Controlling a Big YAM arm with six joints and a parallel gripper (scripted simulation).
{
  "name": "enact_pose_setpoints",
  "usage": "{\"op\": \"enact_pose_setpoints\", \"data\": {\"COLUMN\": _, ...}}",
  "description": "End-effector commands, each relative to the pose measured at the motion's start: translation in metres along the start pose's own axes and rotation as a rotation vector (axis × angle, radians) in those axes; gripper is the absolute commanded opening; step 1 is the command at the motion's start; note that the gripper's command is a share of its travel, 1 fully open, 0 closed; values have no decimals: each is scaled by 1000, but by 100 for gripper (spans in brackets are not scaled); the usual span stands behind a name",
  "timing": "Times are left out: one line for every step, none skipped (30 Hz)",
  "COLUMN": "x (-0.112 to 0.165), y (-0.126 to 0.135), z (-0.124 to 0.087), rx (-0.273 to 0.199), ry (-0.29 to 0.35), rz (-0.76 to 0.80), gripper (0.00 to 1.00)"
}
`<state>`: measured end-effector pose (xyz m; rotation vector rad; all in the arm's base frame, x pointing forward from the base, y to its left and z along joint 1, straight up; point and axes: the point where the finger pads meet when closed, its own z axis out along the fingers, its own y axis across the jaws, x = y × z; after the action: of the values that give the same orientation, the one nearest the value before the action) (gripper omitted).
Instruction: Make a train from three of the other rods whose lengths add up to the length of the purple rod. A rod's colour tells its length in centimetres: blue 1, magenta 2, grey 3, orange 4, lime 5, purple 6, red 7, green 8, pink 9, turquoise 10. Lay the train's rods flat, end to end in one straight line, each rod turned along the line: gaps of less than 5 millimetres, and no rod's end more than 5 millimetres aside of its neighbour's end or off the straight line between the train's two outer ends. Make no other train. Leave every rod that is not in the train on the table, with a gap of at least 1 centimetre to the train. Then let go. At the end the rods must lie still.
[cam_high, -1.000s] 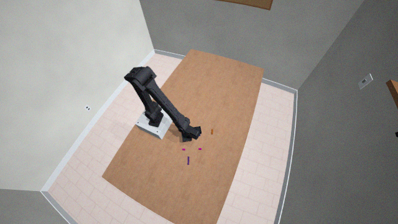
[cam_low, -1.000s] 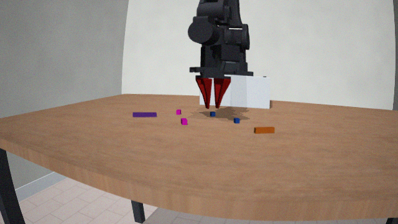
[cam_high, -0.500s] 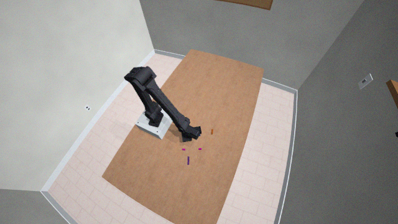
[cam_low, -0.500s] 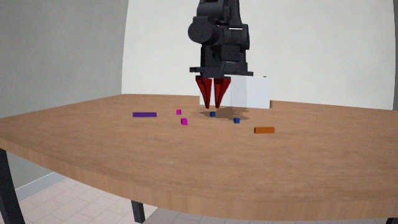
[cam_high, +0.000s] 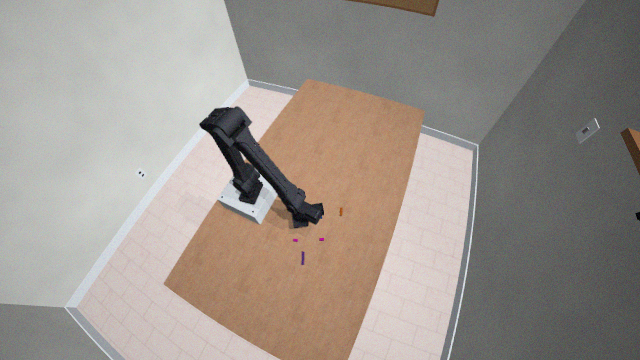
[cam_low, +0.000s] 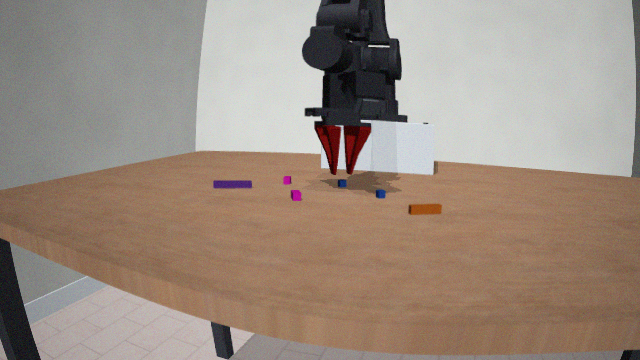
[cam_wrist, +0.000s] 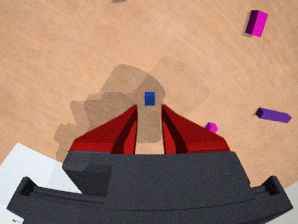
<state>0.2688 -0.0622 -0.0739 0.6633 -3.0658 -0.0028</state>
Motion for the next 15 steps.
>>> {"op": "enact_pose_setpoints", "data": {"x": -11, "y": -13, "z": -5, "rx": 21, "ry": -33, "rz": -2, "gripper": 23}}
{"op": "enact_pose_setpoints", "data": {"x": -11, "y": -13, "z": -5, "rx": 21, "ry": -33, "rz": -2, "gripper": 23}}
{"op": "enact_pose_setpoints", "data": {"x": -11, "y": -13, "z": -5, "rx": 21, "ry": -33, "rz": -2, "gripper": 23}}
{"op": "enact_pose_setpoints", "data": {"x": -11, "y": -13, "z": -5, "rx": 21, "ry": -33, "rz": -2, "gripper": 23}}
{"op": "enact_pose_setpoints", "data": {"x": -11, "y": -13, "z": -5, "rx": 21, "ry": -33, "rz": -2, "gripper": 23}}
{"op": "enact_pose_setpoints", "data": {"x": -11, "y": -13, "z": -5, "rx": 21, "ry": -33, "rz": -2, "gripper": 23}}
{"op": "enact_pose_setpoints", "data": {"x": -11, "y": -13, "z": -5, "rx": 21, "ry": -33, "rz": -2, "gripper": 23}}
{"op": "enact_pose_setpoints", "data": {"x": -11, "y": -13, "z": -5, "rx": 21, "ry": -33, "rz": -2, "gripper": 23}}
{"op": "enact_pose_setpoints", "data": {"x": -11, "y": -13, "z": -5, "rx": 21, "ry": -33, "rz": -2, "gripper": 23}}
{"op": "enact_pose_setpoints", "data": {"x": -11, "y": -13, "z": -5, "rx": 21, "ry": -33, "rz": -2, "gripper": 23}}
{"op": "enact_pose_setpoints", "data": {"x": -11, "y": -12, "z": -4, "rx": 20, "ry": -33, "rz": -2, "gripper": 23}}
{"op": "enact_pose_setpoints", "data": {"x": -10, "y": -12, "z": -3, "rx": 18, "ry": -30, "rz": -2, "gripper": 23}}
{"op": "enact_pose_setpoints", "data": {"x": -9, "y": -11, "z": -1, "rx": 15, "ry": -26, "rz": -2, "gripper": 23}}
{"op": "enact_pose_setpoints", "data": {"x": -9, "y": -11, "z": 0, "rx": 14, "ry": -24, "rz": -2, "gripper": 23}}
{"op": "enact_pose_setpoints", "data": {"x": -9, "y": -11, "z": 0, "rx": 14, "ry": -24, "rz": -2, "gripper": 23}}
